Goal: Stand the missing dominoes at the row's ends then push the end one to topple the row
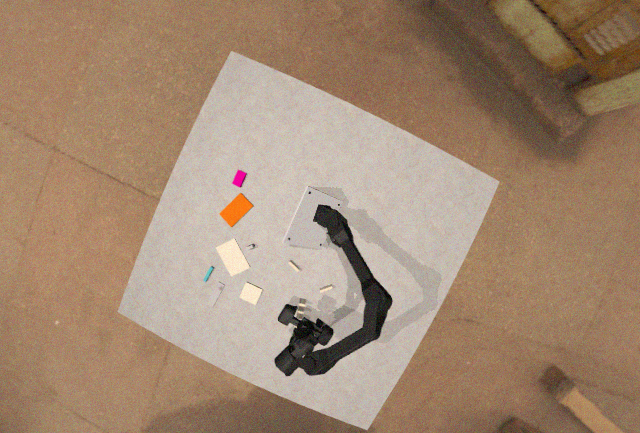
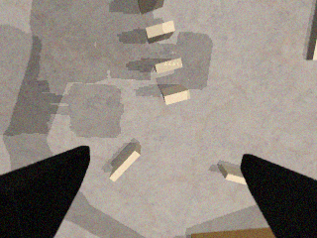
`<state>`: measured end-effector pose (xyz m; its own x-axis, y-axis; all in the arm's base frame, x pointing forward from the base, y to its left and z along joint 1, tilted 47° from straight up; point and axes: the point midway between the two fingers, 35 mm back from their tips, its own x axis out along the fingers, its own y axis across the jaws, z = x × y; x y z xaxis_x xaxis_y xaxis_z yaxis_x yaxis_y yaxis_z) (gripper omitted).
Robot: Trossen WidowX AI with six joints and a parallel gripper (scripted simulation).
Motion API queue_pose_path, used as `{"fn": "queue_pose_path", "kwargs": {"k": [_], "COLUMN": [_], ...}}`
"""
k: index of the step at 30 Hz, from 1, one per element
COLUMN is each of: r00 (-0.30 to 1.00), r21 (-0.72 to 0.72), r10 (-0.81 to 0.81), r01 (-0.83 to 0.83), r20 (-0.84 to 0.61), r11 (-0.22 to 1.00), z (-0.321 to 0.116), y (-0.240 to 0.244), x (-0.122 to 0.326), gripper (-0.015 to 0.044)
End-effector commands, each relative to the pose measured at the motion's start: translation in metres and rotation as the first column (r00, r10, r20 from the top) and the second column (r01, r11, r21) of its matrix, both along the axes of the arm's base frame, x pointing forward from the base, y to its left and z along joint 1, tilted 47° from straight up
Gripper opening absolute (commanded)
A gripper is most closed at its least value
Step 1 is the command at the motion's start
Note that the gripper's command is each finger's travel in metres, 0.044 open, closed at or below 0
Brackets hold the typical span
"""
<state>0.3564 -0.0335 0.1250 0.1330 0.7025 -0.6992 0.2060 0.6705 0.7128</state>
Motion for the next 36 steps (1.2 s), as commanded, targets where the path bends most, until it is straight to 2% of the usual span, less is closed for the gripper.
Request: {"fn": "queue_pose_path", "kwargs": {"k": [1, 5, 7, 17, 25, 36], "r00": [0.949, 0.82, 0.79, 0.79, 0.79, 0.79], "r21": [0.027, 0.002, -0.007, -0.007, -0.004, -0.002], "r10": [-0.21, -0.374, -0.398, -0.398, -0.397, -0.396], "r01": [0.222, 0.416, 0.447, 0.447, 0.447, 0.447], "r20": [-0.235, -0.434, -0.467, -0.467, -0.467, -0.468], "r11": [0.975, 0.909, 0.895, 0.895, 0.895, 0.895], "z": [-0.005, -0.012, -0.013, -0.014, -0.054, -0.065], "y": [0.037, 0.065, 0.07, 0.071, 0.113, 0.124], "x": [-0.021, -0.043, -0.047, -0.047, -0.039, -0.038], "gripper": [0.044, 0.044, 0.044, 0.044, 0.044, 0.044]}}
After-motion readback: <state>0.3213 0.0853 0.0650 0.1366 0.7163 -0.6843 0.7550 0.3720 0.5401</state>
